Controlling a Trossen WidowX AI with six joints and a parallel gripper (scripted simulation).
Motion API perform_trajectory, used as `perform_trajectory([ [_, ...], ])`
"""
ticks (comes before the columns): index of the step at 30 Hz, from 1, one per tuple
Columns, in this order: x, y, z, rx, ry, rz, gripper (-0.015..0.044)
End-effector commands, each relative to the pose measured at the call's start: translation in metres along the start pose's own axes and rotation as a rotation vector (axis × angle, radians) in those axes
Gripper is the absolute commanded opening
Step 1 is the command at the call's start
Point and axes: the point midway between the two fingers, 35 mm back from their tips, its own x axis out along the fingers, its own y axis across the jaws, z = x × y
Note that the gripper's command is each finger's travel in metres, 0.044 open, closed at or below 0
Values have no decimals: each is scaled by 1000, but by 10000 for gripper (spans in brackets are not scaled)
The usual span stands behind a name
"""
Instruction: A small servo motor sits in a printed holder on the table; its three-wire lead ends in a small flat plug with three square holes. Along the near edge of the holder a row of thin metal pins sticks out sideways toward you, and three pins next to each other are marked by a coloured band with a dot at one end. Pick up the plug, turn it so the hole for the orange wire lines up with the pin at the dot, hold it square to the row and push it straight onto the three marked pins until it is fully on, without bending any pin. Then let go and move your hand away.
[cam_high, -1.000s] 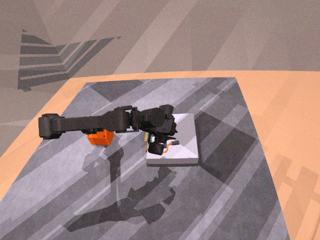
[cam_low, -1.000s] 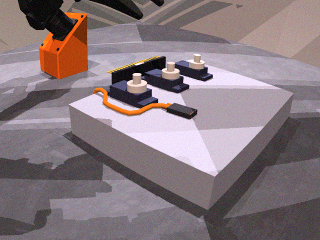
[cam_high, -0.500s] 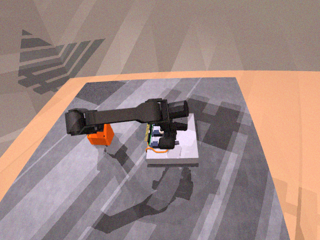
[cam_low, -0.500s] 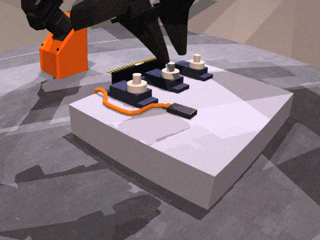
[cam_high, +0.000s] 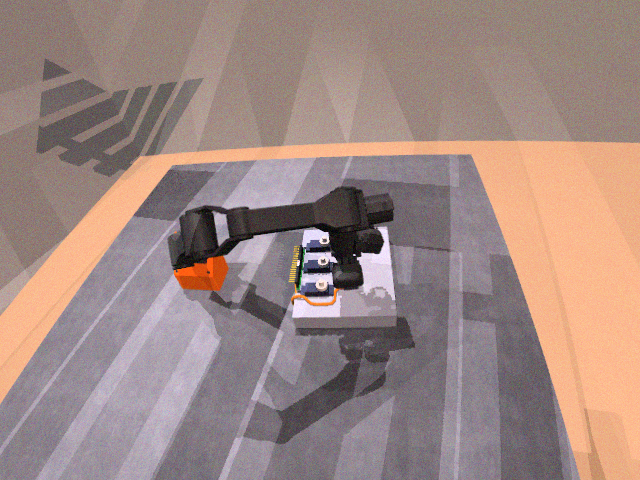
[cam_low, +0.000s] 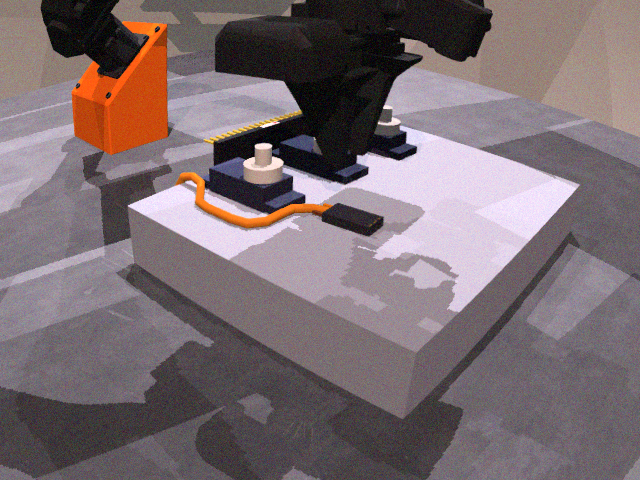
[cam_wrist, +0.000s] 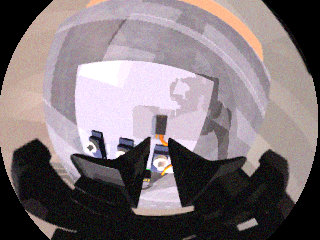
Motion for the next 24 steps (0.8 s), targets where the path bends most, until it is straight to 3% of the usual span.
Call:
perform_trajectory([
  [1, 4, -2, 1, 0, 6, -12, 115],
  [6, 24, -3, 1, 0, 6, -13, 115],
  [23, 40, -3, 0, 0, 6, -14, 115],
  [24, 40, -3, 0, 0, 6, -14, 89],
])
